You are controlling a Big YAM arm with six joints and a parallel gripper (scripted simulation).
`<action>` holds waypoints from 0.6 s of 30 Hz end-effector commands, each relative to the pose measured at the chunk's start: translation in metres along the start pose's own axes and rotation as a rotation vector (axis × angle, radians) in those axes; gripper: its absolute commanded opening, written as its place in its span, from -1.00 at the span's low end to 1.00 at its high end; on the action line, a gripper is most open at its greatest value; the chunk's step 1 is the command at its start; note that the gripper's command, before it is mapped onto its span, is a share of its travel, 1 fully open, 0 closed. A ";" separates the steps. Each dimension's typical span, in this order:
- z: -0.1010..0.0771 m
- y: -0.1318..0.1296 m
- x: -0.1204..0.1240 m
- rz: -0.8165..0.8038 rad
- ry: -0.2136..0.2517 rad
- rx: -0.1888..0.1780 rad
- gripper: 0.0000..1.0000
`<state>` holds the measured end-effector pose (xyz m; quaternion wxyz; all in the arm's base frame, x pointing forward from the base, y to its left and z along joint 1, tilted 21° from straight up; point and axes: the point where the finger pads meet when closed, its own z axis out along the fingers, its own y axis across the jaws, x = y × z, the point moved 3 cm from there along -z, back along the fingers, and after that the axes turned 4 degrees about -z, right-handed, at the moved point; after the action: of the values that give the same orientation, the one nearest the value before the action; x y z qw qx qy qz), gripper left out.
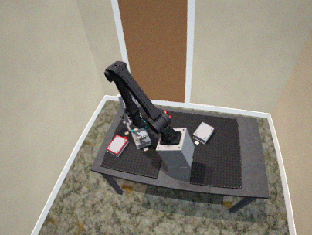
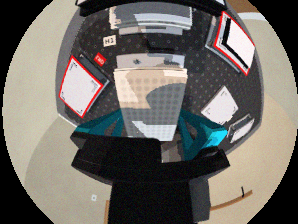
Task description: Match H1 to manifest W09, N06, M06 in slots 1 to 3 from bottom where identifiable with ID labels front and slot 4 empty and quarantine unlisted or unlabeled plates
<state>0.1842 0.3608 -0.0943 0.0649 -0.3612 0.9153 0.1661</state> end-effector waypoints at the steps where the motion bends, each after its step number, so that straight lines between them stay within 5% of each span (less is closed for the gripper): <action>1: -0.014 -0.003 -0.006 0.002 -0.019 -0.002 0.72; 18: -0.037 -0.003 -0.006 0.000 -0.019 -0.002 0.72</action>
<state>0.1840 0.3525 -0.0761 0.0634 -0.3609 0.9157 0.1651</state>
